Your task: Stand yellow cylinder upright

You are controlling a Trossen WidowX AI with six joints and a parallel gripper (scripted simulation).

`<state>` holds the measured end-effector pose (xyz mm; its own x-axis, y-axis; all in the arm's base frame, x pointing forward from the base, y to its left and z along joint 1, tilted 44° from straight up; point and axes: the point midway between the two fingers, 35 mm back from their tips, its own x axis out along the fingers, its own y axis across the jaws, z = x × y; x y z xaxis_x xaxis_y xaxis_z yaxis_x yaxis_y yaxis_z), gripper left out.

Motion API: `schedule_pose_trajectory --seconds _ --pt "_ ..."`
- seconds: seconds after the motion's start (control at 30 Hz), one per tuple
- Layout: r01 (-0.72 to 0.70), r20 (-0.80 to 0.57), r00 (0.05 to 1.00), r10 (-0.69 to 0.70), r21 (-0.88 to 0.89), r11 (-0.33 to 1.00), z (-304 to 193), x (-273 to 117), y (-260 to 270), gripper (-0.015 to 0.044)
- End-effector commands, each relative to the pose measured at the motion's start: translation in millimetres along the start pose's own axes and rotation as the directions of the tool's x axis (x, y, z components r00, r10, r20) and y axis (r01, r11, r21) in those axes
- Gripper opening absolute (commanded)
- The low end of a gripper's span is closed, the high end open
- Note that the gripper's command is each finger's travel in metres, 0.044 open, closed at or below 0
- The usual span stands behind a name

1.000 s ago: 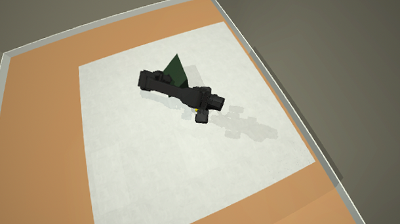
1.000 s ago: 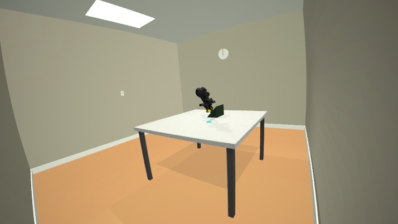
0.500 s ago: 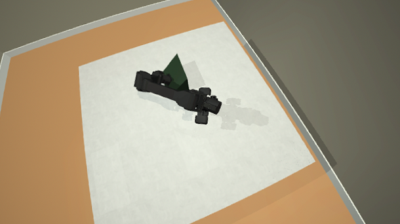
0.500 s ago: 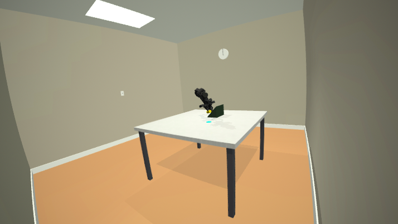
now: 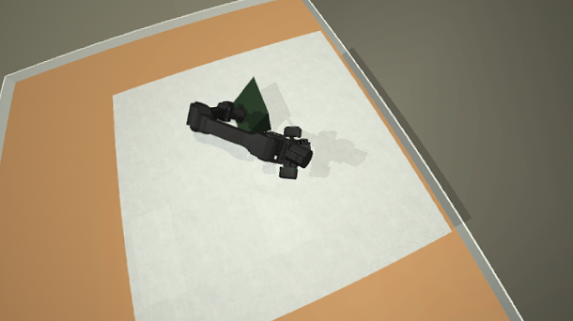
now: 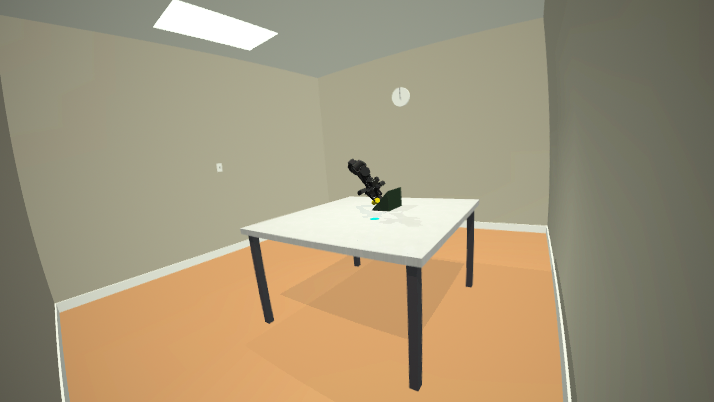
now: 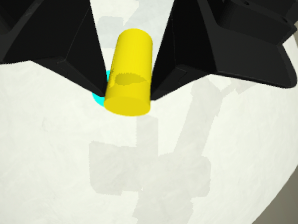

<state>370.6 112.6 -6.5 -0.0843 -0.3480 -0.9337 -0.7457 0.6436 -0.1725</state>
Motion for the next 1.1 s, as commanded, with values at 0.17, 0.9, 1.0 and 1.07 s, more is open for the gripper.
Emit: schedule_pose_trajectory --seconds 0.17,0.9,1.0,1.07 --pt "-0.031 0.055 0.998 0.031 -0.001 1.0 -2.1 2.7 -1.4 0.0105" --pt "-0.084 0.204 0.975 0.086 -0.017 0.996 -1.0 7.2 -3.3 0.0105" --pt "-0.089 0.224 0.97 0.092 -0.02 0.996 -1.0 7.5 -3.6 0.0105" --pt "-0.093 0.238 0.967 0.095 -0.023 0.995 -0.9 7.7 -3.8 0.0105"
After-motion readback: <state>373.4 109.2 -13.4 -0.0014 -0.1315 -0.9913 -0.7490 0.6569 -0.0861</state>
